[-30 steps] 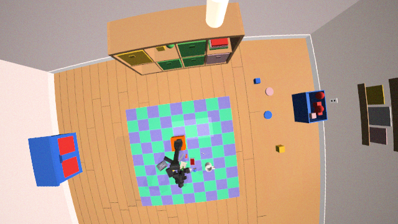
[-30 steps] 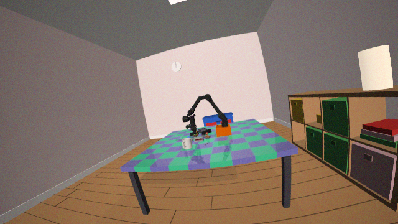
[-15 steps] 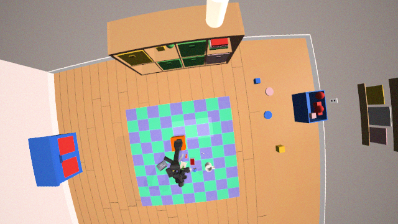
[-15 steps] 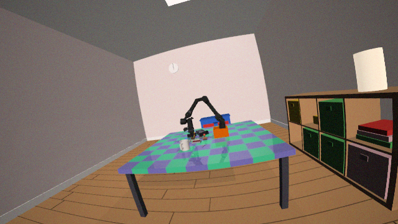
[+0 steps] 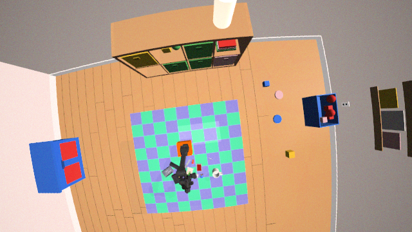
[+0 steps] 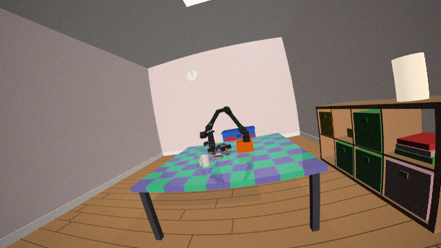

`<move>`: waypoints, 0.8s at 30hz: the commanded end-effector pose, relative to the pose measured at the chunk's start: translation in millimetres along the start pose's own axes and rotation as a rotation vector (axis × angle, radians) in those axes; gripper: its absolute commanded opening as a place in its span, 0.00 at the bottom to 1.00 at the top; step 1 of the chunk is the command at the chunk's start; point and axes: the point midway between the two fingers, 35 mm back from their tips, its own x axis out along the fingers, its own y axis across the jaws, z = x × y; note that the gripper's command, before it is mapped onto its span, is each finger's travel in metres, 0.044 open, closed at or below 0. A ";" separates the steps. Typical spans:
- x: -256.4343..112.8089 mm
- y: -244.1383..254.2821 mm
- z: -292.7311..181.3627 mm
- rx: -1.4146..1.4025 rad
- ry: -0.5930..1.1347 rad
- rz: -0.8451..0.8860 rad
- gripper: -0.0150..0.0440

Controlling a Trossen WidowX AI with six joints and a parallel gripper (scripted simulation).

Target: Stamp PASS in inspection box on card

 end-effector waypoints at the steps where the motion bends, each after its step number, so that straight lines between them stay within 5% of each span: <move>1: 1.2 -0.3 0.0 0.004 0.000 -0.003 0.25; 24: 4.5 -0.3 0.0 0.004 0.000 -0.003 0.25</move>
